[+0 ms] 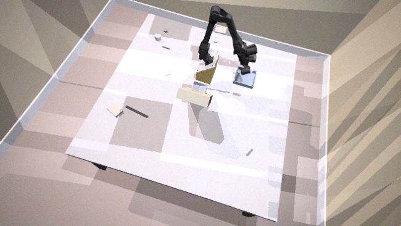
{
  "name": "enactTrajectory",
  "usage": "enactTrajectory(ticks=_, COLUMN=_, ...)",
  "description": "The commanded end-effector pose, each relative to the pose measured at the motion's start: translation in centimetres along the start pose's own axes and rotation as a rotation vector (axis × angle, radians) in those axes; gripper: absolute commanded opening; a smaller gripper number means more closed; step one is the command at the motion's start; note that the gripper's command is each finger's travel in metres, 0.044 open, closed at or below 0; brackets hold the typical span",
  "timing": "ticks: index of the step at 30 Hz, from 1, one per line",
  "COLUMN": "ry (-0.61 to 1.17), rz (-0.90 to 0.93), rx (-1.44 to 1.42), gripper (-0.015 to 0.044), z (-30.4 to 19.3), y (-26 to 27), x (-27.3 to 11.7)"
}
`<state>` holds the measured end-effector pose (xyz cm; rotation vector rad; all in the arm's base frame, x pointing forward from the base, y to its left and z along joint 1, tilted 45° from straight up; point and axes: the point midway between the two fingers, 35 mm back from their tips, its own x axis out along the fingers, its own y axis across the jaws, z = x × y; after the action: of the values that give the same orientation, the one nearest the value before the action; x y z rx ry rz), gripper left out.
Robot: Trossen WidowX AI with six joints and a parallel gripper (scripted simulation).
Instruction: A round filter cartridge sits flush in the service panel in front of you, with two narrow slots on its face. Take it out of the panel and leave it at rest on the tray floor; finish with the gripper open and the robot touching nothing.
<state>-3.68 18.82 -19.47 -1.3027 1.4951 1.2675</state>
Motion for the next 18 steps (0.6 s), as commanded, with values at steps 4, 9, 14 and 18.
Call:
enactTrajectory(ticks=4, ry=-0.001, rz=0.004, rx=-0.001, gripper=0.0000, z=-1.2, y=0.1, x=2.4)
enactTrajectory(ticks=9, ry=0.000, rz=0.004, rx=-0.001, gripper=0.0000, z=-2.2, y=0.1, x=4.0)
enactTrajectory(ticks=14, ry=0.000, rz=0.005, rx=-0.001, gripper=0.0000, z=-3.3, y=0.1, x=5.4)
enactTrajectory(ticks=18, ry=0.013, rz=0.001, rx=-0.004, gripper=0.0026, z=-3.4, y=0.0, x=5.2)
